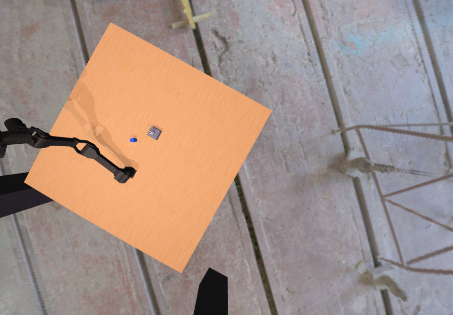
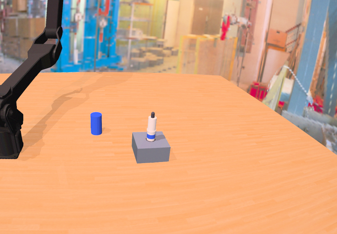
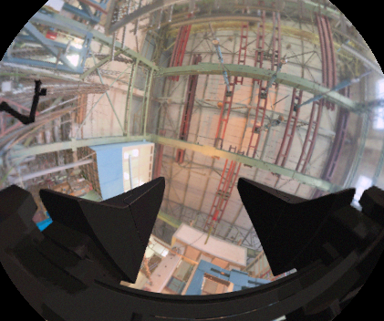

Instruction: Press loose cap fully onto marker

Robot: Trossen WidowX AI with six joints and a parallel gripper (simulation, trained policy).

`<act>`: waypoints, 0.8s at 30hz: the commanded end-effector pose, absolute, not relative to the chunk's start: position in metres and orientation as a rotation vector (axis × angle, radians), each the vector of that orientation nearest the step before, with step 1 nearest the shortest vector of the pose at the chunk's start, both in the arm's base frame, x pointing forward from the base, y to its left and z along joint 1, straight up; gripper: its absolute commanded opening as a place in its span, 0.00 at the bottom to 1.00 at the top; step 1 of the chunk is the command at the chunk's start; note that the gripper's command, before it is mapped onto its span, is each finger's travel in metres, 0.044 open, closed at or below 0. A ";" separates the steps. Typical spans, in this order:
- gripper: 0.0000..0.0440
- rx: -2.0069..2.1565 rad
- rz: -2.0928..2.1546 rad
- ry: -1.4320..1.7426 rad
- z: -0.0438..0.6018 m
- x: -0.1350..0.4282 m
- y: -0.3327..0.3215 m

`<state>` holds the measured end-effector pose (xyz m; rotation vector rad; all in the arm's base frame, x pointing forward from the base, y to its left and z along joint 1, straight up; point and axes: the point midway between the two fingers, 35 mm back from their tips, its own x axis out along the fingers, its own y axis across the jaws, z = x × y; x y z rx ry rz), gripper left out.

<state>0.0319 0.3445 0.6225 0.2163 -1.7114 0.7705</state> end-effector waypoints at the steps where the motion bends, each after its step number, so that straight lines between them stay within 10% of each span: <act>1: 0.74 0.254 0.735 -1.714 0.629 0.028 0.335; 24: 0.73 0.495 0.562 -1.705 0.650 0.004 0.277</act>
